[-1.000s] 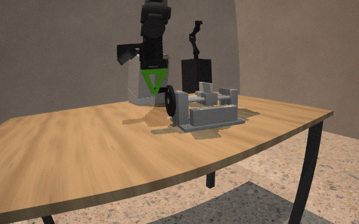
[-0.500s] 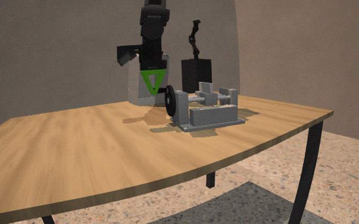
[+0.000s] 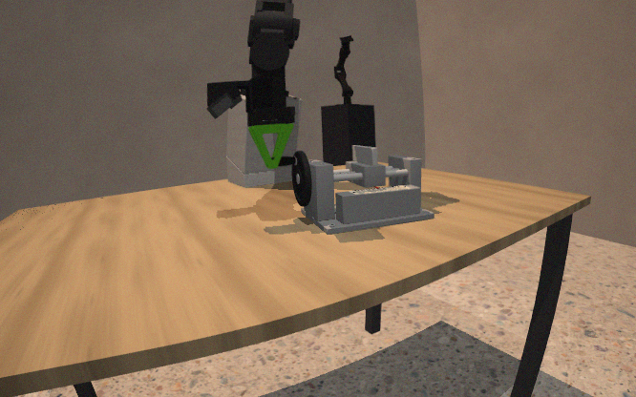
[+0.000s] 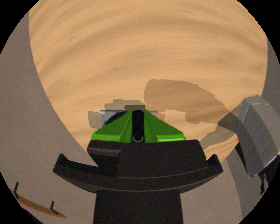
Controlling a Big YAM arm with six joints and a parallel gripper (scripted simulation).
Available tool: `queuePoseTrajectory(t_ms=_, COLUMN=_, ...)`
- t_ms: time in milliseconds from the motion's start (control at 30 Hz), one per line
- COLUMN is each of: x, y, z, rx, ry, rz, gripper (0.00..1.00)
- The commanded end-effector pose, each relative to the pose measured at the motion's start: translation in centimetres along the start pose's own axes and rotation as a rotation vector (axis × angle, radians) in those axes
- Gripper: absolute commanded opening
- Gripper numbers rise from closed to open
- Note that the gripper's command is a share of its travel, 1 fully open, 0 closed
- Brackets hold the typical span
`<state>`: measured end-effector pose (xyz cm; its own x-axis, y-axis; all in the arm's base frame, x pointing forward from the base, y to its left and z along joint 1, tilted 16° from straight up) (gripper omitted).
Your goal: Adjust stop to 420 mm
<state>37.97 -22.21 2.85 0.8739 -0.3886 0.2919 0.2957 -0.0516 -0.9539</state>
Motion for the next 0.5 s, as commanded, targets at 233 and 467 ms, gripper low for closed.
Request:
queuePoseTrajectory(t_ms=233, x=-1.7, y=0.8, z=-0.2, rx=0.005, ry=-0.003, rz=0.033, gripper=0.06)
queuePoseTrajectory(t_ms=467, x=-2.5, y=1.6, z=-0.3, rx=0.004, ry=-0.003, rz=0.024, gripper=0.06)
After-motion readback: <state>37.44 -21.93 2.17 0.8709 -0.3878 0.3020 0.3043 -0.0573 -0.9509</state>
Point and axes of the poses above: the point where the finger pads meet when closed, its own y axis out along the fingers, its own x axis across the jaws, z = x × y, the point moved 7 cm from there along -y, back along the fingers, and after that the axes turned 1 degree about y, right-handed, at the moved point
